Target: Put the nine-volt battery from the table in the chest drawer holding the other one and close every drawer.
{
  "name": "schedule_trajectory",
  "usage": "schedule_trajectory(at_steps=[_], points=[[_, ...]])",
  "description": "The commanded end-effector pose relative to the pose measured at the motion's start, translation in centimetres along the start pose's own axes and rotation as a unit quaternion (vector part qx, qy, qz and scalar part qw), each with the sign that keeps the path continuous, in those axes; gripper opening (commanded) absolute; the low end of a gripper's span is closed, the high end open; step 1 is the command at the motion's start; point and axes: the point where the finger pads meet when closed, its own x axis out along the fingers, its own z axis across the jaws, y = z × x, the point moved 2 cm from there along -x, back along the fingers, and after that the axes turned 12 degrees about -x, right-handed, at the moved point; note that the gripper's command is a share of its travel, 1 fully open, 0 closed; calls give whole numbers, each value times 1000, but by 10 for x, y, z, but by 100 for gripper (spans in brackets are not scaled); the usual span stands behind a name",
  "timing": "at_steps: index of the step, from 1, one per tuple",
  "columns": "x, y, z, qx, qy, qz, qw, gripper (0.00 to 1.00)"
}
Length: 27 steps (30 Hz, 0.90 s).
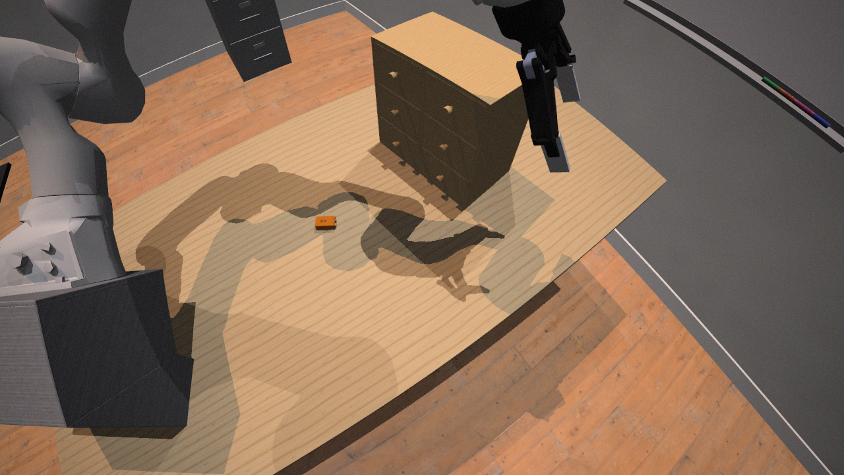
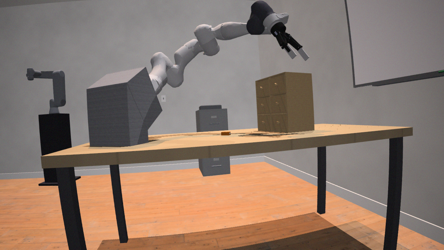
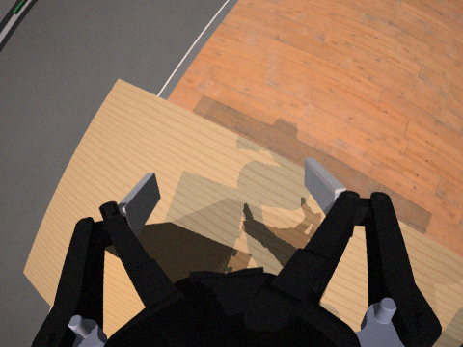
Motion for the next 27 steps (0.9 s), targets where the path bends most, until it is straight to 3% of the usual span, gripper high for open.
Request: schedule_trajectory(at_steps=[1, 2, 3, 5, 6, 9, 10, 11, 12, 13, 14, 15, 16, 17, 20, 22, 23, 26, 27], points=[[-16, -21, 17, 78, -23, -41, 996, 100], [-16, -21, 17, 78, -23, -41, 996, 100], [-32, -31, 33, 103, -41, -52, 992, 100], [-32, -31, 33, 103, -41, -52, 992, 100], [-49, -42, 48, 129, -59, -64, 988, 100], [-49, -42, 48, 129, -59, -64, 988, 100], [-66, -54, 64, 157, -76, -74, 982, 100], [-66, -54, 64, 157, -76, -74, 982, 100], [-82, -68, 75, 178, -88, -88, 976, 100], [-82, -68, 75, 178, -88, -88, 976, 100], [-92, -87, 78, 187, -91, -109, 972, 100], [-92, -87, 78, 187, -91, -109, 972, 100], [-104, -105, 80, 197, -93, -130, 967, 100], [-104, -105, 80, 197, -93, -130, 967, 100], [-126, -140, 81, 217, -94, -167, 957, 100], [-126, -140, 81, 217, -94, -167, 957, 100], [-137, -156, 81, 227, -93, -184, 952, 100], [-137, -156, 81, 227, -93, -184, 952, 100], [-146, -170, 80, 236, -92, -199, 947, 100]])
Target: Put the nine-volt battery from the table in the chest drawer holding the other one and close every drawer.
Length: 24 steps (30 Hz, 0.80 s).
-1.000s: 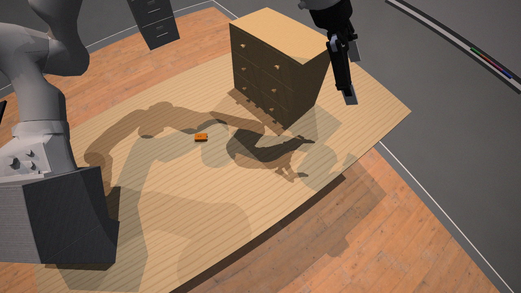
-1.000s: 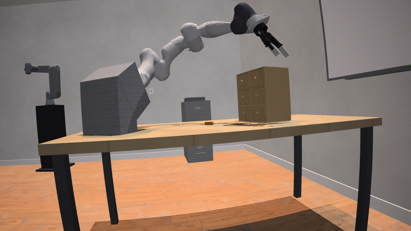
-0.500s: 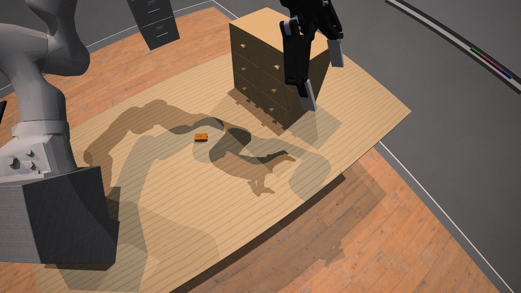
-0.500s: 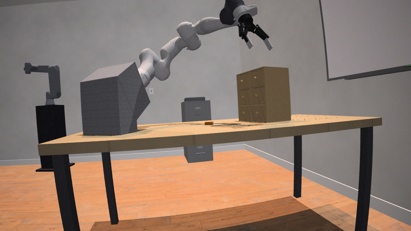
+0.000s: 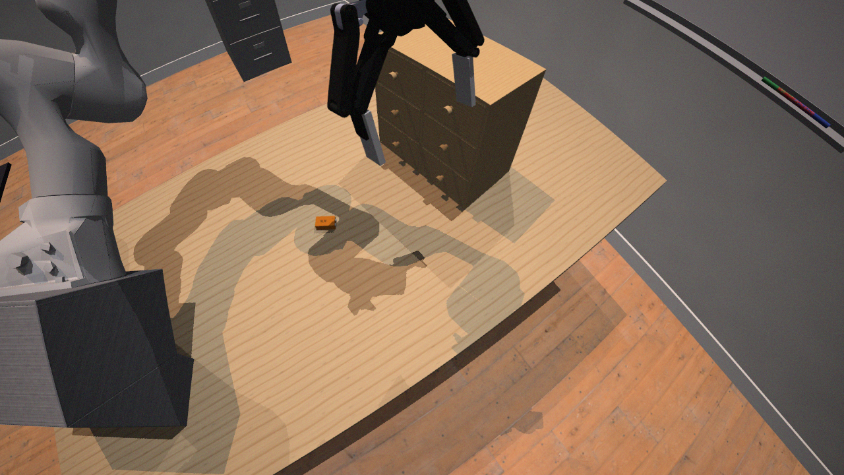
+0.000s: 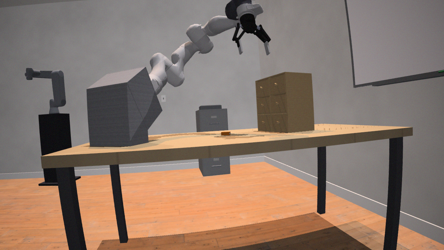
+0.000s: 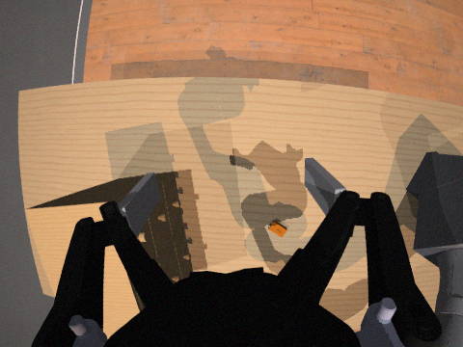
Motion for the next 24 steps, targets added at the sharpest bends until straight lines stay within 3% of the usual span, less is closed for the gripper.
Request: schedule_trajectory(at_steps=[1, 10, 24], points=[[-4, -47, 16, 41, -4, -58, 997, 100], [-21, -103, 35, 68, 2, -116, 991, 100], [-22, -107, 37, 70, 3, -121, 990, 100]])
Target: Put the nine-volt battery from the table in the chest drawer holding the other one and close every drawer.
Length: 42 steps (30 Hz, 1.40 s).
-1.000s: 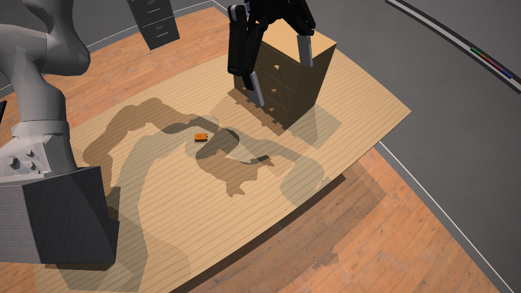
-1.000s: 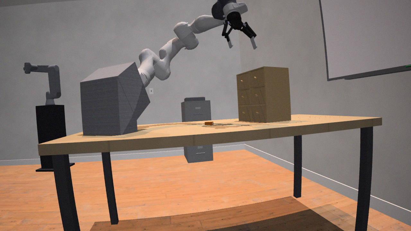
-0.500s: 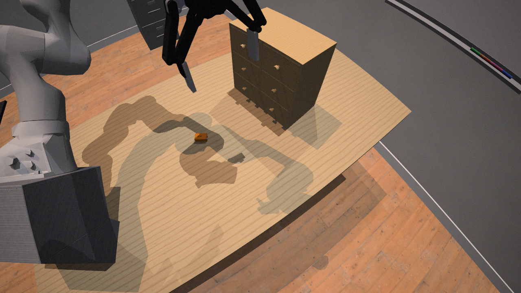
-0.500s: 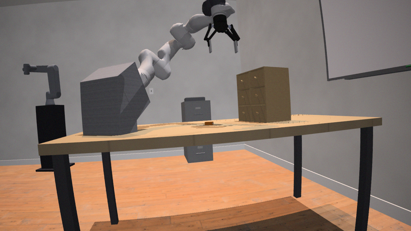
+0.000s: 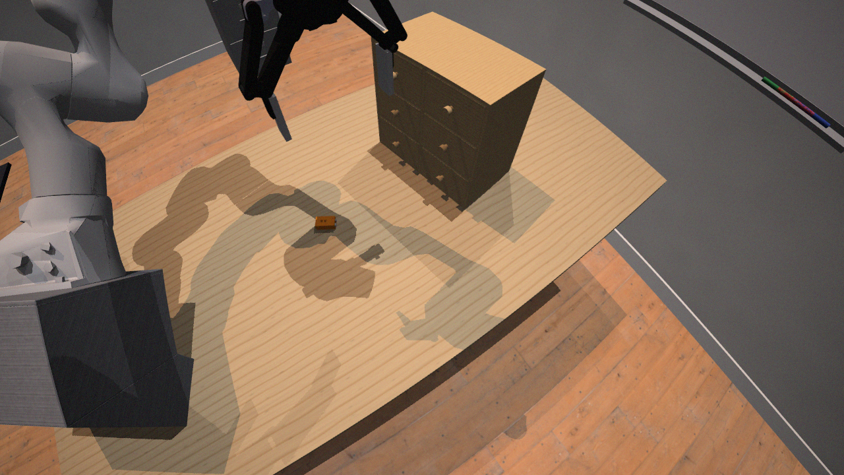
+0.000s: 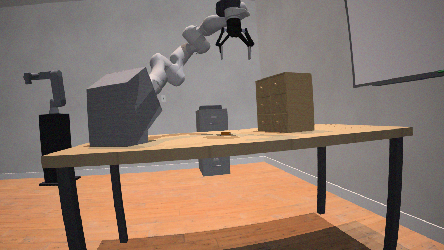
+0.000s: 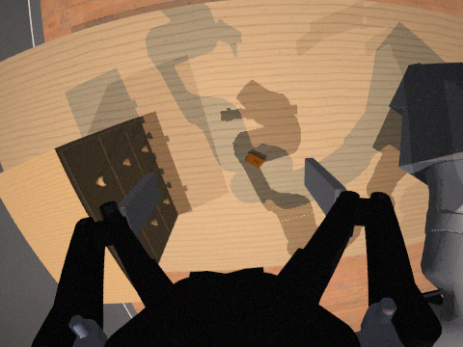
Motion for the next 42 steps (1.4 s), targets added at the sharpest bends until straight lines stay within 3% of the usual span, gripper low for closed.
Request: schedule_trajectory(at_steps=[1, 28, 42], points=[[0, -3, 2, 6, -2, -4, 1000, 100], [1, -2, 0, 5, 0, -3, 1000, 100], [12, -2, 0, 58, 0, -3, 998, 100]])
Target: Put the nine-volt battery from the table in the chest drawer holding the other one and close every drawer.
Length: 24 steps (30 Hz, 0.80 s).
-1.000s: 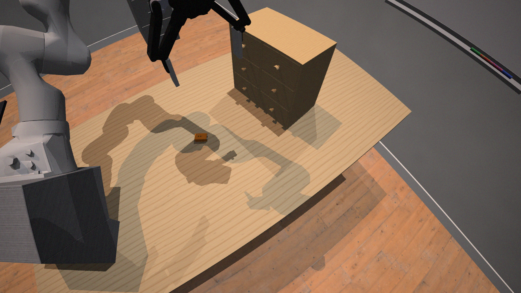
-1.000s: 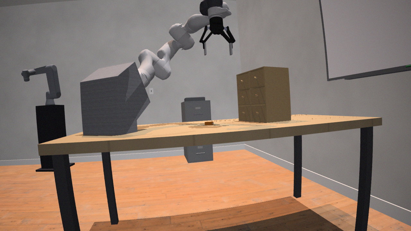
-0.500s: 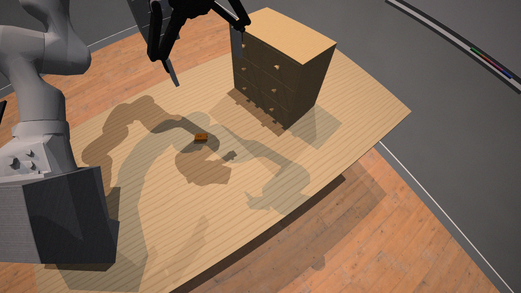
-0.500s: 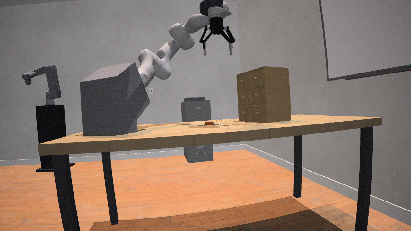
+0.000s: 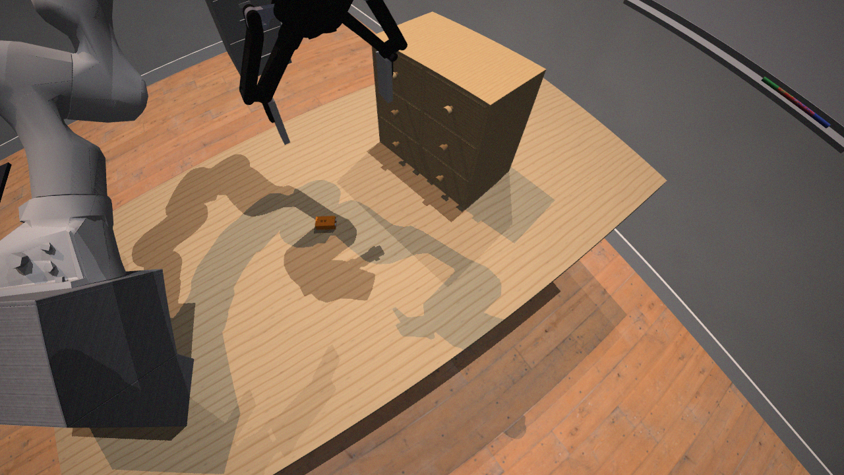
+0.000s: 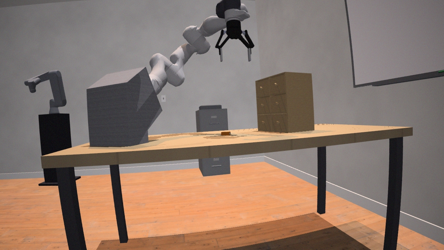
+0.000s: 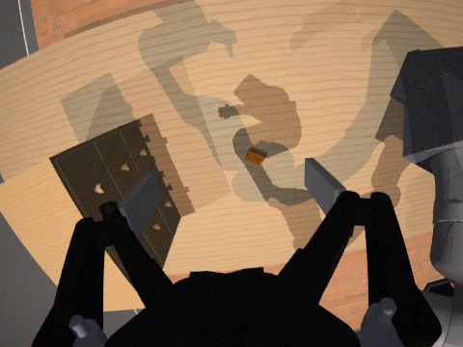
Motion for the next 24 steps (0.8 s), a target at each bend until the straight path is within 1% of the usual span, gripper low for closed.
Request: schedule_trajectory(at_steps=[1, 8, 12, 16, 18, 24], points=[[2, 1, -1, 31, 2, 3, 1000, 100], [15, 1, -2, 98, 2, 3, 995, 100], [25, 1, -2, 147, 2, 3, 989, 100], [36, 2, -2, 201, 2, 3, 980, 100], [36, 2, -2, 201, 2, 3, 980, 100], [54, 2, -2, 289, 2, 3, 957, 100]])
